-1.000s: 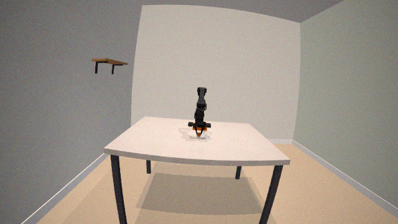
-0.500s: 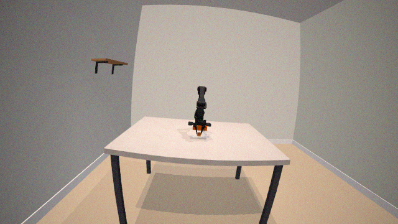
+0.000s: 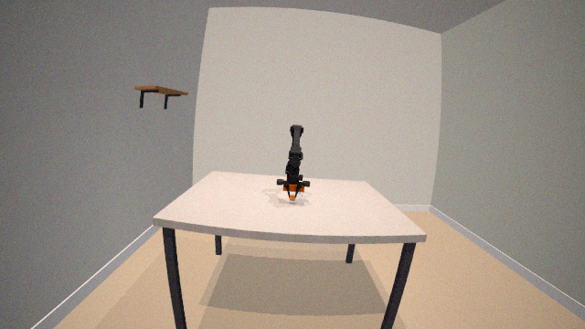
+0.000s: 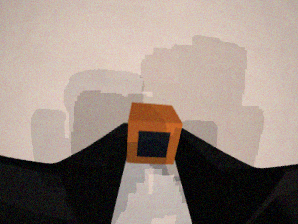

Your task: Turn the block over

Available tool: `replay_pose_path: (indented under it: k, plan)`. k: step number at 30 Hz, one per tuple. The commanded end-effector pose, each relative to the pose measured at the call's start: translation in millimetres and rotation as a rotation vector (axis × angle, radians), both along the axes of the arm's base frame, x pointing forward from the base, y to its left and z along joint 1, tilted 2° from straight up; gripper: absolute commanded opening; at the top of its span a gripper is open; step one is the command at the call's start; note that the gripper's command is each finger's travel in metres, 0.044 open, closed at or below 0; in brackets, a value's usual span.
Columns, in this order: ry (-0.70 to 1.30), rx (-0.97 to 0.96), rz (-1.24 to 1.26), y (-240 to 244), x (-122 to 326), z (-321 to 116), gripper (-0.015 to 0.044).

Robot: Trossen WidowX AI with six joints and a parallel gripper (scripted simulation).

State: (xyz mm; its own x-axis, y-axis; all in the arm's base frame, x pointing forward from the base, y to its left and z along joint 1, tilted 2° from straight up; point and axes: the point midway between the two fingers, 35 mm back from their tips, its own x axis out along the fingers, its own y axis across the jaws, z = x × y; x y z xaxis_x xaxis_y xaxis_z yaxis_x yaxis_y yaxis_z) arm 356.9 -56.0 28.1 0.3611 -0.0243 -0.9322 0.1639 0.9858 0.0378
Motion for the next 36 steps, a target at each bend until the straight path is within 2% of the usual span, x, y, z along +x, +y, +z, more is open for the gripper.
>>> replay_pose_path:
  k: [1,13,36]
  plan:
    - [-0.073,-0.015,-0.010,-1,-1,2,0.0000]
    - [-0.172,-0.032,-0.013,0,-5,2,0.0000]
    - [-0.489,-0.088,-0.024,-1,7,-31,0.0000]
